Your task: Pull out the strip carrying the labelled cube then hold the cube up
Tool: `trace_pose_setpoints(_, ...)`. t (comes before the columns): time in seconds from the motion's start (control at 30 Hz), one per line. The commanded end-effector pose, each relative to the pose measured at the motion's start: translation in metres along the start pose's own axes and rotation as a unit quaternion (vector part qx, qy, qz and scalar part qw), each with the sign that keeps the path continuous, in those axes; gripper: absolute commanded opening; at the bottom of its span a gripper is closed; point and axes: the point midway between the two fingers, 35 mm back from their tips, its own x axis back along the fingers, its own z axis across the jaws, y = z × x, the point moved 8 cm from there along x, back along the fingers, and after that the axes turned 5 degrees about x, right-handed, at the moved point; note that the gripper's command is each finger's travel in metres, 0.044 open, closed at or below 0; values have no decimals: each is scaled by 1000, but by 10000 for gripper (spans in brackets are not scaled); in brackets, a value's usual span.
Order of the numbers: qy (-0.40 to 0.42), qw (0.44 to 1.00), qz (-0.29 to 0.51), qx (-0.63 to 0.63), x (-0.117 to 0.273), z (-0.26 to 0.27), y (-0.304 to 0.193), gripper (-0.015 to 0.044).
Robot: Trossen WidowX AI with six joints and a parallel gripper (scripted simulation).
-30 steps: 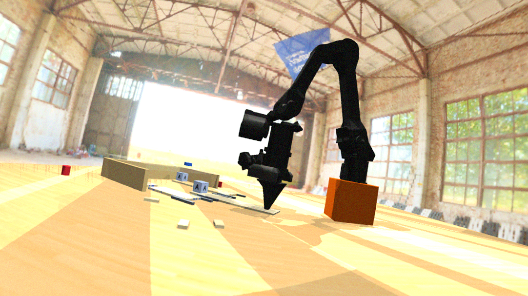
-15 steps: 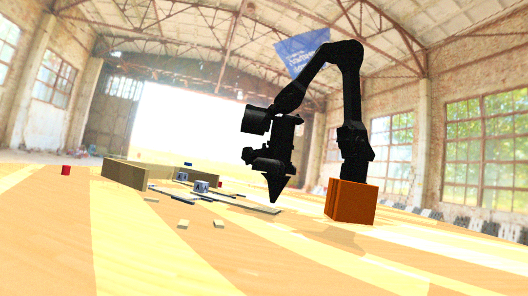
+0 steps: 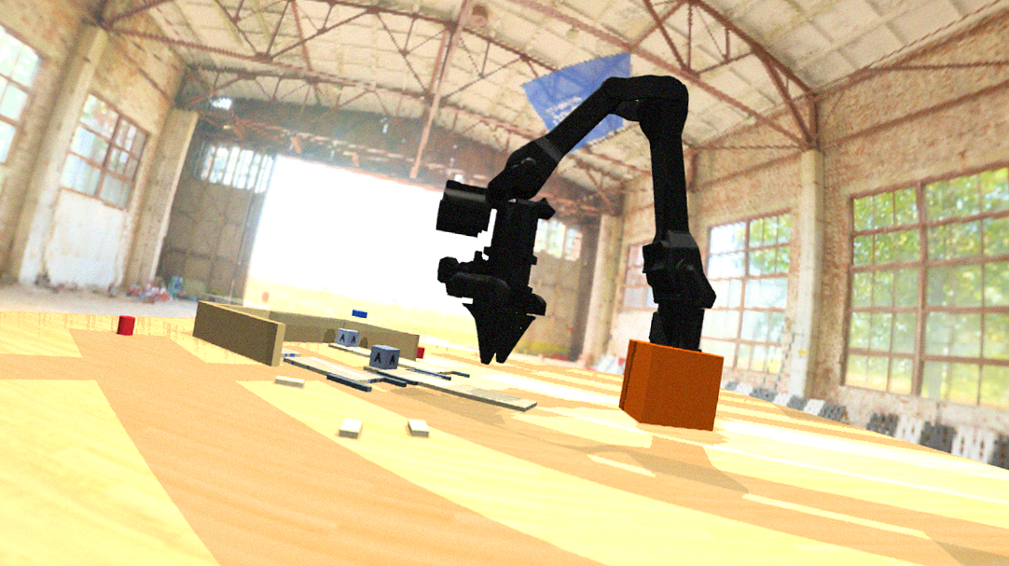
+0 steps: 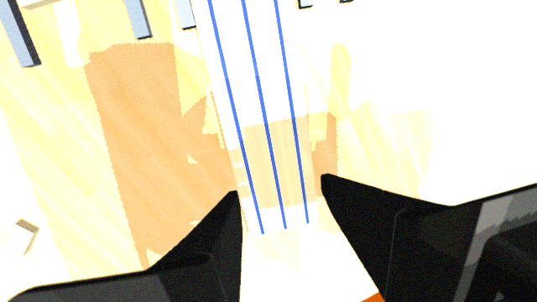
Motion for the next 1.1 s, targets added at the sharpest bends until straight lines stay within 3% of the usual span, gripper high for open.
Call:
trace_pose_setpoints(0.0, 0, 1000, 1, -2, 2, -1, 15, 315)
trace_pose_setpoints(0.17, 0, 1000, 0, -2, 4, -2, 34, 440)
trace_pose_setpoints(1.07, 0, 1000, -4, -2, 18, -4, 132, 440)
